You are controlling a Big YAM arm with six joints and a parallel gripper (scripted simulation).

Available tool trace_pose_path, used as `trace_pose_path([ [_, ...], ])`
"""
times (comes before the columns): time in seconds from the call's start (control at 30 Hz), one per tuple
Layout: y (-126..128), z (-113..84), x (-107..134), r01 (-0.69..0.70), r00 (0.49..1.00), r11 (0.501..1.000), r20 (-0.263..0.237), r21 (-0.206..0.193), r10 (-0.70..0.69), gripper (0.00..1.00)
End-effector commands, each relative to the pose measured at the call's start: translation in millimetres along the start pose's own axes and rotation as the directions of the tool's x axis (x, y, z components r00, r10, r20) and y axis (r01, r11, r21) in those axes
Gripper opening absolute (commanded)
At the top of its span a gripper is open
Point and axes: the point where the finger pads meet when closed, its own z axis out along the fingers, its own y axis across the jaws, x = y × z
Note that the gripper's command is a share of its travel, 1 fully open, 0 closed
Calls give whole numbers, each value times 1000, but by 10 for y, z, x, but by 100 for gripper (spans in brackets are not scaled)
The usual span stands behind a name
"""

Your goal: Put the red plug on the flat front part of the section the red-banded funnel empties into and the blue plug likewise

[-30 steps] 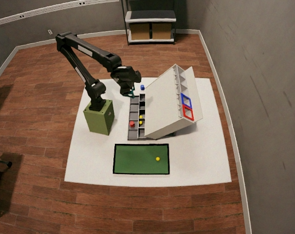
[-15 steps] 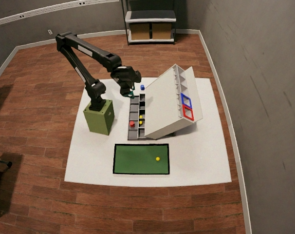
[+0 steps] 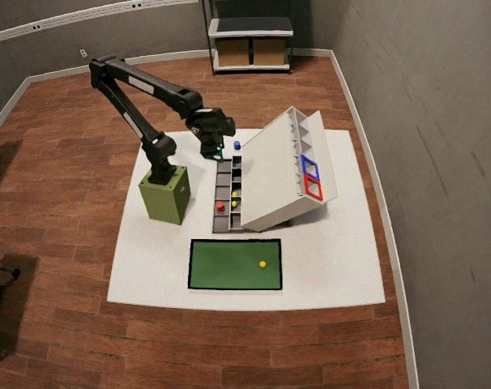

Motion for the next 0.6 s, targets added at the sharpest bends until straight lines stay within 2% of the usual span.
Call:
trace_pose_path([
  [0.0, 102, 18, -36, 0, 1000, 1000, 11, 2, 0, 63],
  [0.1, 201, 28, -63, 5, 1000, 1000, 8, 3, -5, 63],
  [0.27, 387, 150, 48, -1, 1000, 1000, -30, -1, 1, 63],
  [0.4, 490, 142, -29, 5, 1000, 1000, -28, -1, -5, 63],
  [0.47, 562, 246, 108, -4, 998, 1000, -62, -2, 4, 63],
  [0.53, 654, 304, 145, -6, 997, 1000, -83, -2, 6, 63],
  [0.57, 721, 298, 83, -3, 997, 1000, -81, -3, 3, 63],
])
